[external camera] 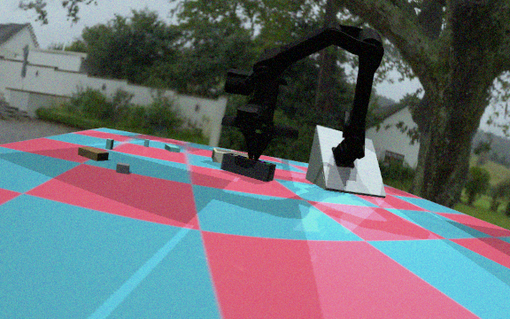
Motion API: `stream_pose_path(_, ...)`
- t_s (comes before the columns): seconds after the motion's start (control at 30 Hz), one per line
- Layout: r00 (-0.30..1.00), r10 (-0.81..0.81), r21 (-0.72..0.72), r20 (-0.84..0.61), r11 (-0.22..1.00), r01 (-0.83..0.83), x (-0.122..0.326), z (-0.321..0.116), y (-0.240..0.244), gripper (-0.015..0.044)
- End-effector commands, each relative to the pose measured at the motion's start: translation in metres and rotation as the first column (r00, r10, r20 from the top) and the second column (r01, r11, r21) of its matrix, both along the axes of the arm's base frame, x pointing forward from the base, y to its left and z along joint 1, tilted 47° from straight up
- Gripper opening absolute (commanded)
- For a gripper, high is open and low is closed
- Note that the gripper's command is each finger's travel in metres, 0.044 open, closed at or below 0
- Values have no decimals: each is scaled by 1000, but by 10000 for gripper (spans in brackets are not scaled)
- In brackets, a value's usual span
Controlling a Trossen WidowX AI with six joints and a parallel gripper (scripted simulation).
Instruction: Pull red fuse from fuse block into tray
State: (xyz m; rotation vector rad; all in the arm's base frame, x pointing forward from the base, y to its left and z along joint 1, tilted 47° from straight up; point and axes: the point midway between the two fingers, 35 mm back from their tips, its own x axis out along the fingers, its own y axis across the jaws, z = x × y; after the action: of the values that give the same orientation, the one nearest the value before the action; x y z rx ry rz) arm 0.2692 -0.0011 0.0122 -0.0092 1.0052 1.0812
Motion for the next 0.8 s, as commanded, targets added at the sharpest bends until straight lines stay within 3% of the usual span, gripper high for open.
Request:
stream_pose_path(0.0,1000,0,-2,2,1000,0,0,2,-3,0)
stream_pose_path(0.77,1000,-2,-2,2,1000,2,-1,9,-11,0)
